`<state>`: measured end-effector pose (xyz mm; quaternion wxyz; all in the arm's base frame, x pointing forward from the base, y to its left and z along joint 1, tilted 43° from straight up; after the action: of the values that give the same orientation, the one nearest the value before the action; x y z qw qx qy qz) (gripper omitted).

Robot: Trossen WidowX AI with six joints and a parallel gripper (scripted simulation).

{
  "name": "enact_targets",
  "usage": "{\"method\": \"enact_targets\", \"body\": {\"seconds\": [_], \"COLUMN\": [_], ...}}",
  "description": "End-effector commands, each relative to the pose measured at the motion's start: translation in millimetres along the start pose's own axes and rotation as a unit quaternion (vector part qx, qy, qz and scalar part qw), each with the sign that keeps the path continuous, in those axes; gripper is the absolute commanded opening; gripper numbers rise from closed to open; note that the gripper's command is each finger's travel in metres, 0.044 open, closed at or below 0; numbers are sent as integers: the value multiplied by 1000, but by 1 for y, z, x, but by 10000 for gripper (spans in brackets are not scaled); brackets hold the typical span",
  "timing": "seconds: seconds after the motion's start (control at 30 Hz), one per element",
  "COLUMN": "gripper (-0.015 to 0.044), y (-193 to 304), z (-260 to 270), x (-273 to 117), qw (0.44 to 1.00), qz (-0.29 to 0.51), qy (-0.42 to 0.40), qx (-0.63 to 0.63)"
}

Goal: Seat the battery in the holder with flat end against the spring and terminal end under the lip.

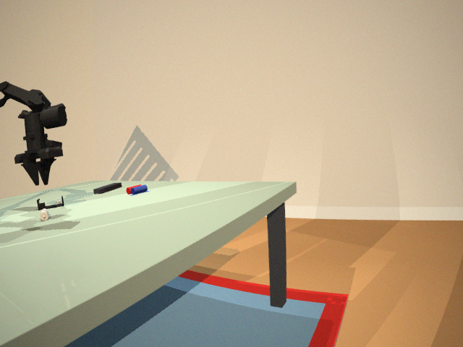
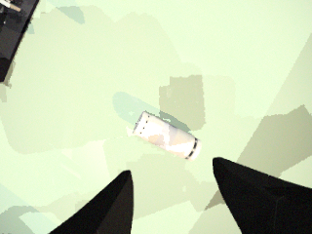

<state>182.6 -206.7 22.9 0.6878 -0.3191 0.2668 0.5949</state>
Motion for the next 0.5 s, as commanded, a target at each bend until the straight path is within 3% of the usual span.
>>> {"method": "enact_targets", "body": {"seconds": [0.0, 0.1, 0.47], "gripper": [245, 245, 245], "y": [9, 11, 11], "z": [-6, -8, -8], "x": [34, 43, 44], "qw": [939, 895, 891], "qz": [0, -1, -1], "qy": [-8, -8, -8], "qx": [-345, -447, -454]}}
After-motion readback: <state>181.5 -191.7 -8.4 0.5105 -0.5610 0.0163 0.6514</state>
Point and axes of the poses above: the point midway between the two fingers, 35 mm back from their tips, its own x axis out along the fingers, its own z axis across the jaws, y = z × x, the point moved 8 cm from there along -x, back along the fingers, and after that the axes turned 7 degrees about x, right-handed, at the moved point
